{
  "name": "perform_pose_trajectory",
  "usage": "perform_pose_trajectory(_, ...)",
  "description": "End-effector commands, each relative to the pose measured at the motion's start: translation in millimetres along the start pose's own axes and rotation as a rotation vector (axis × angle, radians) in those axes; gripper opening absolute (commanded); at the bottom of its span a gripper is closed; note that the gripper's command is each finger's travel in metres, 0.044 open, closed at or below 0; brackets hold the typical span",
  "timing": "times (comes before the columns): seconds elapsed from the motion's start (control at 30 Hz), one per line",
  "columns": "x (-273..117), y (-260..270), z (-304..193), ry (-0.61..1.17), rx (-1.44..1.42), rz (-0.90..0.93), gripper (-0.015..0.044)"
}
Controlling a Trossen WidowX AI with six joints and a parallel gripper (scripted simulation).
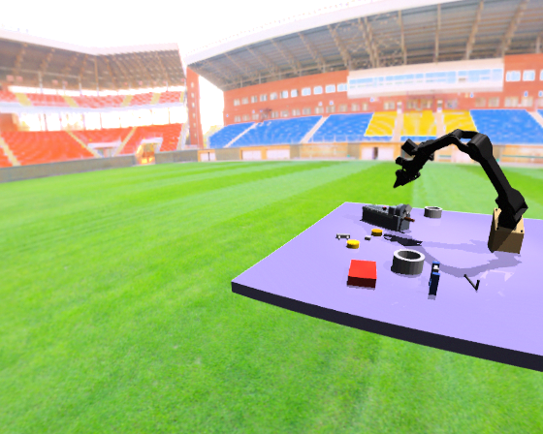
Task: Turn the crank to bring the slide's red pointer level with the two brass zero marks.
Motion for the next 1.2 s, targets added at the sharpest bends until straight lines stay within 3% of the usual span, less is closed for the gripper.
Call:
perform_pose_trajectory(0.0, -5, 16, -14, -0.008, 0.034, -0.034, 0.044)
perform_pose_trajectory(0.77, -47, 64, -93, -0.159, 0.26, -0.164, 0.044)
perform_pose_trajectory(1.17, 9, 58, -132, -0.159, 0.262, -0.165, 0.044)
Point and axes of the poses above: the point midway between the two fingers, 35 mm back from their tips, its own x axis out along the fingers, its own y axis across the jaws, z = x × y, the point moved 3 cm from there along -x, back along the fingers, and after that the axes turned 12 degrees about x, right-handed, at the moved point
